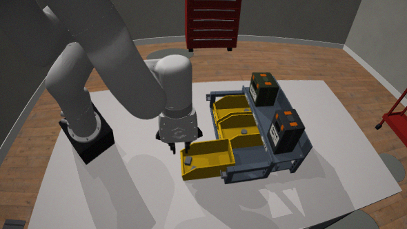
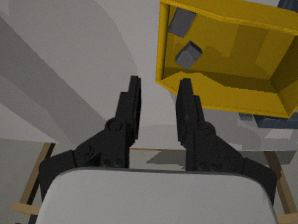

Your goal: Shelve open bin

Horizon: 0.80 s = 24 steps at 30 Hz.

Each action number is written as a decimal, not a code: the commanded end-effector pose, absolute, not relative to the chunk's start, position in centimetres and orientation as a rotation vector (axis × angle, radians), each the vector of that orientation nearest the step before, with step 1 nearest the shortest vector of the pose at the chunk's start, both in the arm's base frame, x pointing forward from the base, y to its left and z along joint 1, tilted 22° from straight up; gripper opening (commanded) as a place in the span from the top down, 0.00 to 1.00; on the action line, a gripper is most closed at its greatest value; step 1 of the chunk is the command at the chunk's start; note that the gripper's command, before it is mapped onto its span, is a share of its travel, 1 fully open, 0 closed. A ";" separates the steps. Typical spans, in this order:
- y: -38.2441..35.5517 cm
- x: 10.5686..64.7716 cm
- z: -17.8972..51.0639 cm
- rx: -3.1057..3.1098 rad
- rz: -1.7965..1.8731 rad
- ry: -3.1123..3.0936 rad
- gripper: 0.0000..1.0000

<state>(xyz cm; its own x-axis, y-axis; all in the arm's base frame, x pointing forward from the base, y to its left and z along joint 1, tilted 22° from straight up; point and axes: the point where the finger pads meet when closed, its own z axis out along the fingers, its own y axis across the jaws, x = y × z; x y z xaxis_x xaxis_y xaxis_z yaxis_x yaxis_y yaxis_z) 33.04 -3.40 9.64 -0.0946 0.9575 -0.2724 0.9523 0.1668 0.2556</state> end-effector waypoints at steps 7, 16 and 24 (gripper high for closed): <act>-3.4 33.1 9.7 1.812 0.022 2.077 0.00; -3.4 33.1 9.7 1.812 0.022 2.077 0.00; -3.9 33.8 7.7 1.793 0.057 2.065 0.00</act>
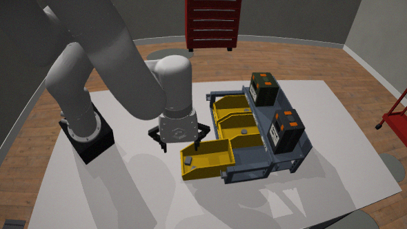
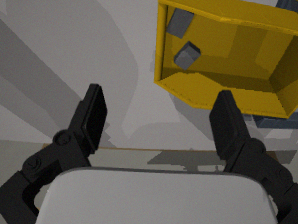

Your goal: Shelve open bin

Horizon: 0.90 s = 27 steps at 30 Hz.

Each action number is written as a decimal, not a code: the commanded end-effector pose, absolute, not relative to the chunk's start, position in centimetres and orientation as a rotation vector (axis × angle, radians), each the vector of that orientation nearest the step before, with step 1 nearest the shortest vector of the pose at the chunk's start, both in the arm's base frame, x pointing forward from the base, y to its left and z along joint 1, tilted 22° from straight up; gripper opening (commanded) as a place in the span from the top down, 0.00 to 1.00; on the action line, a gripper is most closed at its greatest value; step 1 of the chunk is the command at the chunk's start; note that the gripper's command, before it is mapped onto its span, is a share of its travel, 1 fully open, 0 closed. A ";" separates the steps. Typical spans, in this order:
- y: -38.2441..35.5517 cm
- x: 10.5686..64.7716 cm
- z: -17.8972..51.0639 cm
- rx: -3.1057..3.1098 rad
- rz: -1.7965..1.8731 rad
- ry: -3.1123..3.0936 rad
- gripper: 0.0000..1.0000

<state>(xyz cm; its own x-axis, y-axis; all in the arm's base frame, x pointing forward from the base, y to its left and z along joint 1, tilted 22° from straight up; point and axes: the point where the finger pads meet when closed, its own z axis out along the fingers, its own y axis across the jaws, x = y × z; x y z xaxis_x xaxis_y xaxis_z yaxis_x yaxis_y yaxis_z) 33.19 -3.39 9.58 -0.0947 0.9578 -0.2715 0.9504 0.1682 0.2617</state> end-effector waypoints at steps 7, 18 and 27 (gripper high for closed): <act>-4.7 34.7 4.6 1.763 0.108 2.045 0.00; -5.1 35.2 3.0 1.774 0.105 2.064 0.00; -5.4 35.5 1.8 1.763 0.107 2.045 0.00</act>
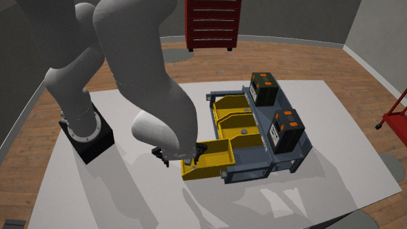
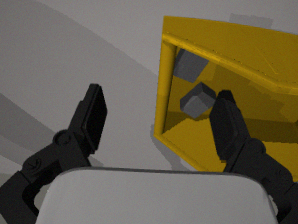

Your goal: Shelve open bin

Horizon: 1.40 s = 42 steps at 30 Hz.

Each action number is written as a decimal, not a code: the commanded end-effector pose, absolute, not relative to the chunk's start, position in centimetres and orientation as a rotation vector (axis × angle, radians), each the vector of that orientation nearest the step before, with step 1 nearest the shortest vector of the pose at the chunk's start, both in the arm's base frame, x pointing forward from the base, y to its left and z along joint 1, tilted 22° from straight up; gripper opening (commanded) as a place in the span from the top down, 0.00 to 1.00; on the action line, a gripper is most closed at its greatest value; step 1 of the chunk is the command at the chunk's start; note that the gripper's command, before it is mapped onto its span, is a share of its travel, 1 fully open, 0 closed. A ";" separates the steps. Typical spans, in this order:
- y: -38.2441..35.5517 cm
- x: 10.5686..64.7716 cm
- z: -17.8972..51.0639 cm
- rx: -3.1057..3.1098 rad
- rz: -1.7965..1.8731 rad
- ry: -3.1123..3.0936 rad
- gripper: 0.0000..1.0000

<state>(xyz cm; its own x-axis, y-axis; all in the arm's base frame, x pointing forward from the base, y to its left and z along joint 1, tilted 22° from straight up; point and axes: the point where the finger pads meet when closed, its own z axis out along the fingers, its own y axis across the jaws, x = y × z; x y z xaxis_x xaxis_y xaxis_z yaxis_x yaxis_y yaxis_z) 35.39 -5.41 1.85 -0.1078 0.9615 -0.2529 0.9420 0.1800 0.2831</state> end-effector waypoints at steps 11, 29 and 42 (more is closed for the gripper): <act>-5.1 35.2 2.7 1.763 0.107 2.046 0.00; -5.0 35.1 3.2 1.763 0.107 2.046 0.00; -5.0 35.0 3.4 1.763 0.107 2.046 0.00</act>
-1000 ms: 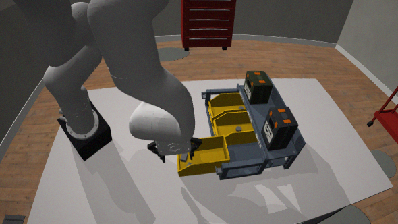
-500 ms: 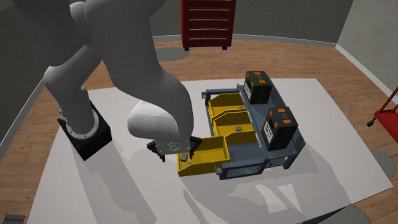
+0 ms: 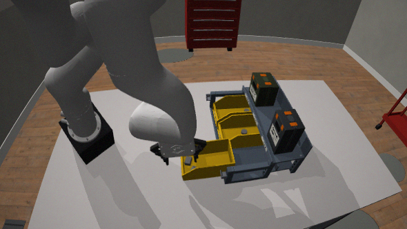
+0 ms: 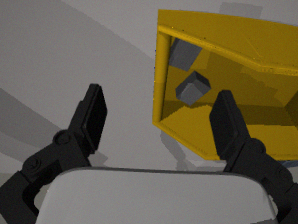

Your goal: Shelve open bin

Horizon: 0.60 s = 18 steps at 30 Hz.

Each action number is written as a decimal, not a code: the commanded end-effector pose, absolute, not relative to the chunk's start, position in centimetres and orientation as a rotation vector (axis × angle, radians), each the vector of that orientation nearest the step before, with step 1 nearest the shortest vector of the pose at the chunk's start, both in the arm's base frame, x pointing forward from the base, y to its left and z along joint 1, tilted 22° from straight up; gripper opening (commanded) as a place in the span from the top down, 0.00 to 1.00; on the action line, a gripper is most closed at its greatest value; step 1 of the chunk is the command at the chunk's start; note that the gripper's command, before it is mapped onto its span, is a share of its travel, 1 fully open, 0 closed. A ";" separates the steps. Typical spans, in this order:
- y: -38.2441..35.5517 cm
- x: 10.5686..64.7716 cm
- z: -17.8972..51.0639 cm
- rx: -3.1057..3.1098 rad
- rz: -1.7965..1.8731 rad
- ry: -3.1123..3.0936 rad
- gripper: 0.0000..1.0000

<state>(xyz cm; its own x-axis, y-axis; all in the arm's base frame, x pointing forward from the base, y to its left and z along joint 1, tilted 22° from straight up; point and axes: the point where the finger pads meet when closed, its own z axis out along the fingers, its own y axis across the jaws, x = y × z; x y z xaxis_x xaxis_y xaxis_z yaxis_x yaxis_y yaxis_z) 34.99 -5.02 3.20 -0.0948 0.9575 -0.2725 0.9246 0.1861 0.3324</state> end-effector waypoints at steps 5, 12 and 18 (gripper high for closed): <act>-5.0 35.0 3.5 1.763 0.107 2.046 0.00; -5.0 35.0 3.5 1.763 0.107 2.046 0.00; -5.1 35.3 2.7 1.763 0.107 2.046 0.00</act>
<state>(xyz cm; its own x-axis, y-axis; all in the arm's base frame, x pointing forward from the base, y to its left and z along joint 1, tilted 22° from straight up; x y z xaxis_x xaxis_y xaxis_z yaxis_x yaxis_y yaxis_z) 35.08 -5.05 3.13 -0.0945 0.9576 -0.2723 0.9251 0.1855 0.3314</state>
